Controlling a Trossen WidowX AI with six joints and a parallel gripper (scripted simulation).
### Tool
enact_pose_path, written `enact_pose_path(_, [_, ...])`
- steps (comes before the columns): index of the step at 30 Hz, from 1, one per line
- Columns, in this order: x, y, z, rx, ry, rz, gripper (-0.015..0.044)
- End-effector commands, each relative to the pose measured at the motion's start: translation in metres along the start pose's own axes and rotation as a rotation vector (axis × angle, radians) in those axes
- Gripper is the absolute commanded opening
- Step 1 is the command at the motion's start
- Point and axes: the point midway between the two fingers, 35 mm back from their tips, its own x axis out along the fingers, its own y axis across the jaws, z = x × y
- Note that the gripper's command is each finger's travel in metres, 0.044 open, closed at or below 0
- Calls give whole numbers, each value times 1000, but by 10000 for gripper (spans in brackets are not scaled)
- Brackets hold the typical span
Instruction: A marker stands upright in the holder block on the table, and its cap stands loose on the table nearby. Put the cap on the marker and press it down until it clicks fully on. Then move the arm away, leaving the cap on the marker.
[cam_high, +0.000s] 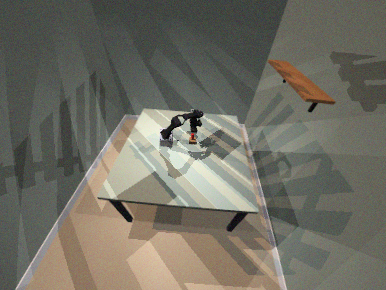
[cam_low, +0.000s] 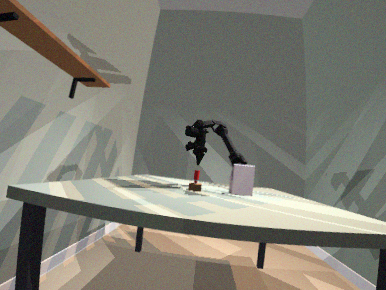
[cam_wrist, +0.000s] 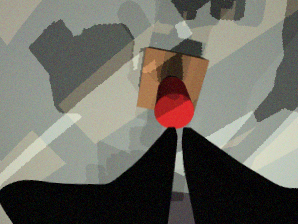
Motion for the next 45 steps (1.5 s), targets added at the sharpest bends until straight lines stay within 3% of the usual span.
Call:
enact_pose_path(1, [2,1,0,171,-2,0,0])
enact_pose_path(38, [42,0,0,172,-3,-1,0])
enact_pose_path(45, [36,1,2,176,-11,6,0])
